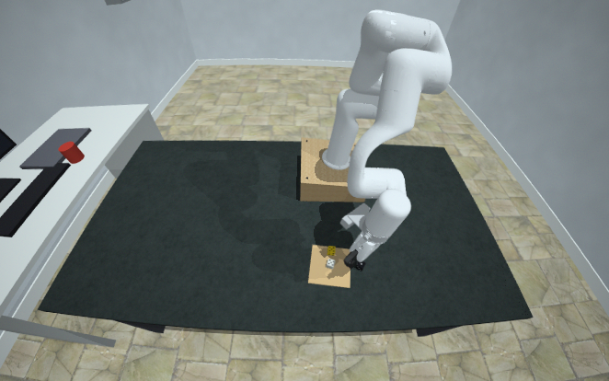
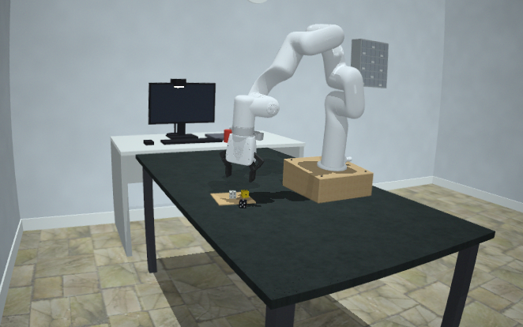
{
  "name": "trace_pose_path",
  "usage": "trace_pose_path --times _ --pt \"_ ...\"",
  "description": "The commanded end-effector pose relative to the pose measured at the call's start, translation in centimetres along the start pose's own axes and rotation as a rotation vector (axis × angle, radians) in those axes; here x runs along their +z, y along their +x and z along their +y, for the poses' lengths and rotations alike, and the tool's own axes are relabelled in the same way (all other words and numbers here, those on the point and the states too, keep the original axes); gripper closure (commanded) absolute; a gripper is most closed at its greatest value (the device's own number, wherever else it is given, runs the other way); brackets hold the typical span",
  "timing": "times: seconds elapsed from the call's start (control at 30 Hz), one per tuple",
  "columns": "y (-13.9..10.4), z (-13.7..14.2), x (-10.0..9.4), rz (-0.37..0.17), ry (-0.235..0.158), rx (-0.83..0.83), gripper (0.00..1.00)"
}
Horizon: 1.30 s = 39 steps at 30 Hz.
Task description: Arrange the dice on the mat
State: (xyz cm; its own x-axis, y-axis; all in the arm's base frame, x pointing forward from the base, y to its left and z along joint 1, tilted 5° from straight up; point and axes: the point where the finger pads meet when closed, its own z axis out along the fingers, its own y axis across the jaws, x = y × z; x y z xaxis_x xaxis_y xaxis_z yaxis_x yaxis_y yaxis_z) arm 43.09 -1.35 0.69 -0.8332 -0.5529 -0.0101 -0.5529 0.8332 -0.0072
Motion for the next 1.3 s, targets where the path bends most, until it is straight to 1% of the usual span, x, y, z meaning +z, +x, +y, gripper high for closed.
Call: trace_pose_path --times 0.0,0.07,0.17,0.27,0.3,1.27 --pt "-0.9 1.0 -0.1 -0.005 0.004 -0.143 0.0" --pt "-0.9 1.0 -0.1 -0.005 0.004 -0.143 0.0" --pt "-1.7 2.2 0.0 -0.008 0.005 -0.295 0.0" --pt "-1.9 2.4 0.0 -0.008 0.006 -0.325 0.0" --pt "-1.9 2.4 0.0 -0.008 0.006 -0.325 0.58" --pt "-1.9 2.4 0.0 -0.008 0.006 -0.325 0.58"
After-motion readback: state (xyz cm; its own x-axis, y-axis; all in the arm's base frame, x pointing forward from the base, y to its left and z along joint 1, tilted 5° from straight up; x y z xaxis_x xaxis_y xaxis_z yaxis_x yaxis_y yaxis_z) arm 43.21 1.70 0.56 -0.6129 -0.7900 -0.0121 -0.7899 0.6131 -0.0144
